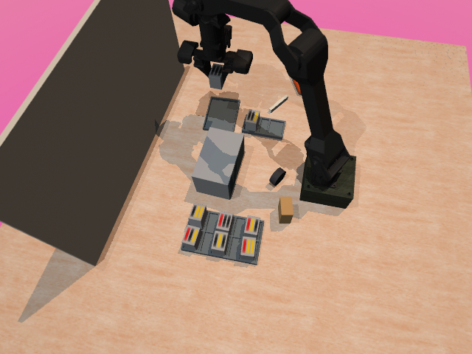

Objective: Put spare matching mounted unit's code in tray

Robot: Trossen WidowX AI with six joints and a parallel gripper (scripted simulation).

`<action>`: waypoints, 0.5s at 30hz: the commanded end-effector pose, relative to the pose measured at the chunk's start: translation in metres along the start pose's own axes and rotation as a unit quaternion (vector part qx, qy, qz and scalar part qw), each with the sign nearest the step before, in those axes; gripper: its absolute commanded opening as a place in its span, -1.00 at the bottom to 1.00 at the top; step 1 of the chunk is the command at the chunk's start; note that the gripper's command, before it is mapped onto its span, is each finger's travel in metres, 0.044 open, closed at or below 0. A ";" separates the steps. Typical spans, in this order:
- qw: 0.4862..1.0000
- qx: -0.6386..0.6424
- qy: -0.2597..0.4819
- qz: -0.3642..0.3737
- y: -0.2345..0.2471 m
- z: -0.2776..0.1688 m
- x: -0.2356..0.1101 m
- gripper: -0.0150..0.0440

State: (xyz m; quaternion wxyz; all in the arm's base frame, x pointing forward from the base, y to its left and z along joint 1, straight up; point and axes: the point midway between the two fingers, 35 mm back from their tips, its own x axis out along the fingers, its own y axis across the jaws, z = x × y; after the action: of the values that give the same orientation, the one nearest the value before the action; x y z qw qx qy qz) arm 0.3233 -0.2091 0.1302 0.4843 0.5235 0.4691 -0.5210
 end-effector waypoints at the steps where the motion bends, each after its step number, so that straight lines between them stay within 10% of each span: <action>1: 1.000 0.003 0.001 0.001 0.001 0.000 0.004 -0.49; 15: 1.000 0.003 0.001 0.001 0.003 0.001 0.018 -0.49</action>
State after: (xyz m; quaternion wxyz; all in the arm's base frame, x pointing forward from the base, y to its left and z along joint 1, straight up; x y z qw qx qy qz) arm 0.3260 -0.2108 0.1161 0.4843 0.5235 0.4690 -0.5210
